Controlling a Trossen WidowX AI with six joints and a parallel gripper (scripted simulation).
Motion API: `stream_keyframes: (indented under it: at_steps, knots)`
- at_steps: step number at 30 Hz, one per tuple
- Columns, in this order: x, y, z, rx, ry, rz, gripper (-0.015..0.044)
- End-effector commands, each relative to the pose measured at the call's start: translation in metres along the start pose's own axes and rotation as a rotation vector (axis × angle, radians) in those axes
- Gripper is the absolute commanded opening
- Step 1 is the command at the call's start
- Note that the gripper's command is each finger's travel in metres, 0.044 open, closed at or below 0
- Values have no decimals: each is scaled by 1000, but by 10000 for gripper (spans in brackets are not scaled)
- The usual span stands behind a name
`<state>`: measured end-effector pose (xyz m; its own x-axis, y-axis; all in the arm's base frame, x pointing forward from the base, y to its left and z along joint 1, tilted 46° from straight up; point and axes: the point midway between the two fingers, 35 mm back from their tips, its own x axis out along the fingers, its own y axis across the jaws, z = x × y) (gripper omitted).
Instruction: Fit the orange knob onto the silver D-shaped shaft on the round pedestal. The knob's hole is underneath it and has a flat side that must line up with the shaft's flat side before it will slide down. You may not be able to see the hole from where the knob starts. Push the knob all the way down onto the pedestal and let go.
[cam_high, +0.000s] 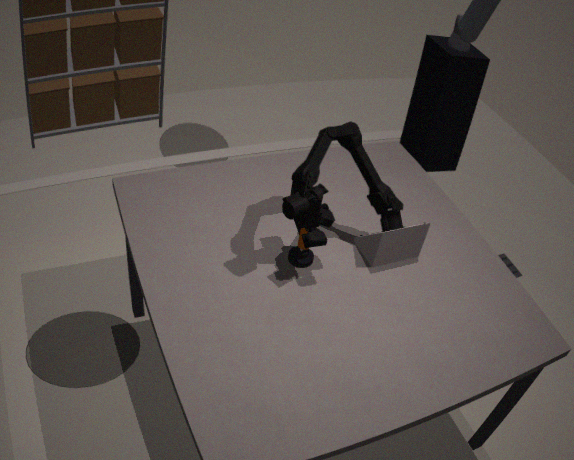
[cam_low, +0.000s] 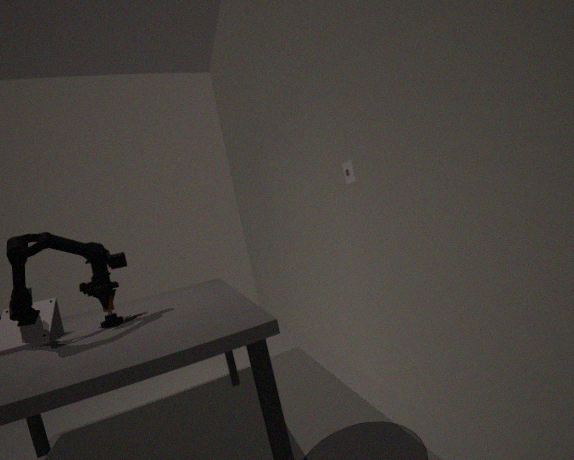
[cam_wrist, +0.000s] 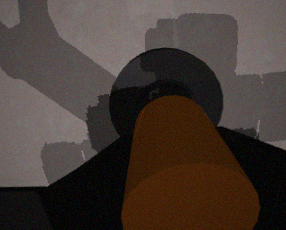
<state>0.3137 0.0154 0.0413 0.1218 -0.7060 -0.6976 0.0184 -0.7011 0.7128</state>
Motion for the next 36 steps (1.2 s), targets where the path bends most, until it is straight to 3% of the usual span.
stream_keyframes:
  at_steps: [1, 6, 36]
  knots:
    - [-3, 0, -1, -46, 5, -5, 0]
    - [-4, 0, -3, -199, 5, -4, 0]
    - [-3, 2, -3, -202, 5, -4, 0]
